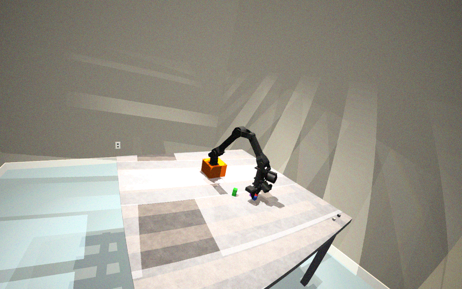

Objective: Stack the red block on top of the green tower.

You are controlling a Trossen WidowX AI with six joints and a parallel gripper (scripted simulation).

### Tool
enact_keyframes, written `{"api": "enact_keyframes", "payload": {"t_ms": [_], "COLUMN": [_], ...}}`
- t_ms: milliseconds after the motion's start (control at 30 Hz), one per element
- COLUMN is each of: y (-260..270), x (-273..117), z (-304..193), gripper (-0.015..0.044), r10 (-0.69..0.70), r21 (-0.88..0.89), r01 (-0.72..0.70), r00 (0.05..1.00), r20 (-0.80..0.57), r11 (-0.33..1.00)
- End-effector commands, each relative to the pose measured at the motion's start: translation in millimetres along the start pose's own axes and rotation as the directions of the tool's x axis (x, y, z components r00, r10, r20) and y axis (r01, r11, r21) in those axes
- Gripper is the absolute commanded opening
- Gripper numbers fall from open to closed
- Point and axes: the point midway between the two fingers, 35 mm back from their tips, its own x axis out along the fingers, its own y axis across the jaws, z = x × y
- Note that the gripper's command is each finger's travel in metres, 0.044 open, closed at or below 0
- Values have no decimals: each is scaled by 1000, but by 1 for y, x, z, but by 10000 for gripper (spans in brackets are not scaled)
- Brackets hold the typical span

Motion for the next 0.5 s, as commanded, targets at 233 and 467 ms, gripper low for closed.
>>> {"api": "enact_keyframes", "payload": {"t_ms": [233,467], "y": [0,0], "x": [0,0], "z": [0,0], "gripper": [129,82], "r10": [4,4], "r21": [-2,-2], "r01": [-4,-4], "r00": [1000,1000], "r20": [0,0], "r11": [1000,1000]}}
